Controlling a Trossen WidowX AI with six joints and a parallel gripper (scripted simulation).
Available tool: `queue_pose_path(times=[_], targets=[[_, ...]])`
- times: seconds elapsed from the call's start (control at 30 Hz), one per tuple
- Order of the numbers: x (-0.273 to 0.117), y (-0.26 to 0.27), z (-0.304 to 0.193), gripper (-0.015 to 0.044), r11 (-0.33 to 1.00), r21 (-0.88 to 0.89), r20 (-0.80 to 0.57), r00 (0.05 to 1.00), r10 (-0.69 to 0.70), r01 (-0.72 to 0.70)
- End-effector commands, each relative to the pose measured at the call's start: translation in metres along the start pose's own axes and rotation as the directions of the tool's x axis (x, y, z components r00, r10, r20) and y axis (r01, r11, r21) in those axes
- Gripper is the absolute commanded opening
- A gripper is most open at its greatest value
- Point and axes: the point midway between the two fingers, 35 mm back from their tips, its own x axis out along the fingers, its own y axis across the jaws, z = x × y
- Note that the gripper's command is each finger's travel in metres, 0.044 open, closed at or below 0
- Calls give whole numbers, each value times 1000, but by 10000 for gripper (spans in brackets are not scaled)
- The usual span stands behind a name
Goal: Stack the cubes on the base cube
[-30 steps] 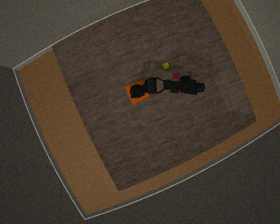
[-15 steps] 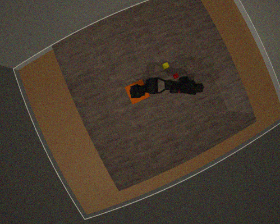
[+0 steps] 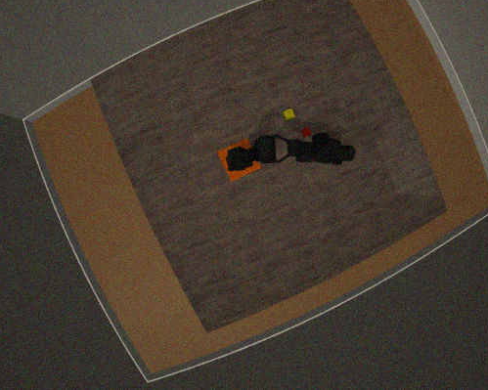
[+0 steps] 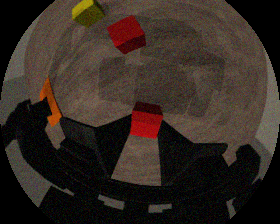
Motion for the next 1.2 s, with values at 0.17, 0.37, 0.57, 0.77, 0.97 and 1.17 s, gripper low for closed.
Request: queue_pose_path(times=[0.17,0.37,0.57,0.77,0.97,1.17], targets=[[-29,-4,1,105,1000,4,2,1000,-7,7],[-48,-5,1,105,1000,4,2,1000,-7,7],[-68,-4,1,105,1000,4,2,1000,-7,7],[-88,-2,0,105,1000,4,2,1000,-7,7],[-102,1,0,105,1000,4,2,1000,-7,7],[-100,5,14,105,993,115,3,1000,-6,5]])
